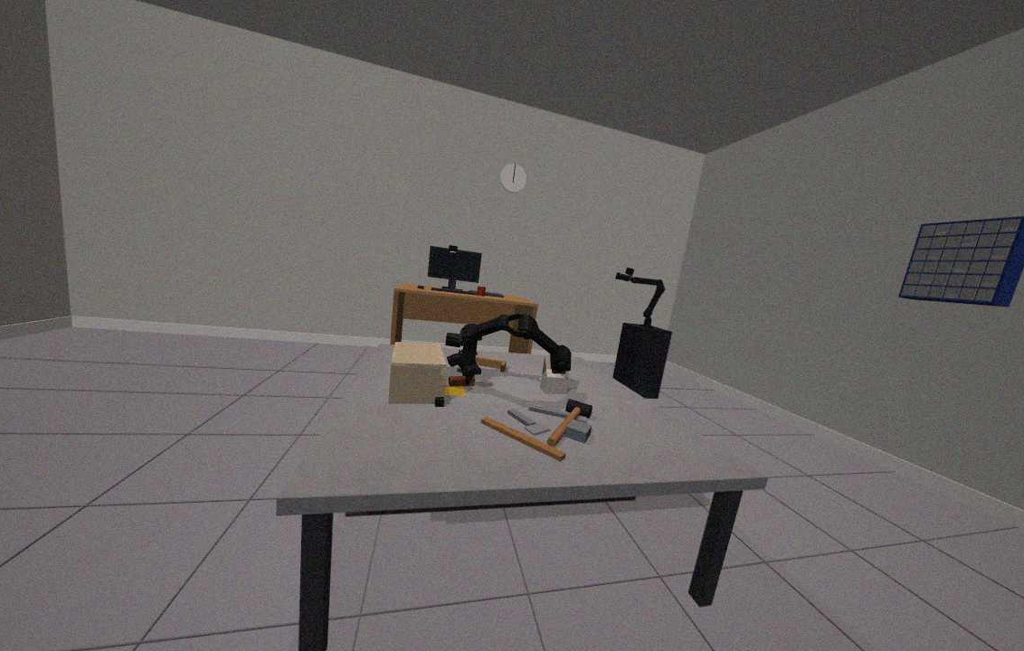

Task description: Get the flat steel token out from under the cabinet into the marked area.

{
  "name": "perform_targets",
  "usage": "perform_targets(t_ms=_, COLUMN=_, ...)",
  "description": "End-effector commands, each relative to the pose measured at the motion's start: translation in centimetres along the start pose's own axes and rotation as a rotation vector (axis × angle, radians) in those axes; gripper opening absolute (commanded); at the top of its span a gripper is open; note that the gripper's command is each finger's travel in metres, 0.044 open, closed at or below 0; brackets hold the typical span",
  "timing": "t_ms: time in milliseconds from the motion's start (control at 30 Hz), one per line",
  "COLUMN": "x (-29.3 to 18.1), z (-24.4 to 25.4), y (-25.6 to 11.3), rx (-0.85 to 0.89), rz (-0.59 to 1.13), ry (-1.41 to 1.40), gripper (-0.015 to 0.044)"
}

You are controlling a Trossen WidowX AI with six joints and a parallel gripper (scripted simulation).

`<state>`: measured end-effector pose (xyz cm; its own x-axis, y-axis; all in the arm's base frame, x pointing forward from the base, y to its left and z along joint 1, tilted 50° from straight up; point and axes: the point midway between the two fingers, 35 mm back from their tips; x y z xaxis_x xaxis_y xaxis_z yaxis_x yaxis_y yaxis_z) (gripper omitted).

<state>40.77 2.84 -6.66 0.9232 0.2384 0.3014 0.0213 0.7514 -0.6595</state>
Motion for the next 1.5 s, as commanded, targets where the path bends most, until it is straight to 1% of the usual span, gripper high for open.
perform_targets(t_ms=0, x=0.3, z=0.9, y=0.1, rx=0.009, rz=-0.004, ry=-0.006, gripper=0.0000)
perform_targets(t_ms=1467, x=0.8, z=3.5, y=0.1, rx=0.010, rz=-0.004, ry=-0.006, gripper=0.0000)
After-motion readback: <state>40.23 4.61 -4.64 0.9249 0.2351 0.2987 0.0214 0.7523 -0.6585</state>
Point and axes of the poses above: the point midway between the two fingers, 35 mm back from their tips, its own y axis out along the fingers, its own z axis across the jaws, x = y × z, and after that the axes turned 11 degrees about -y, right-handed
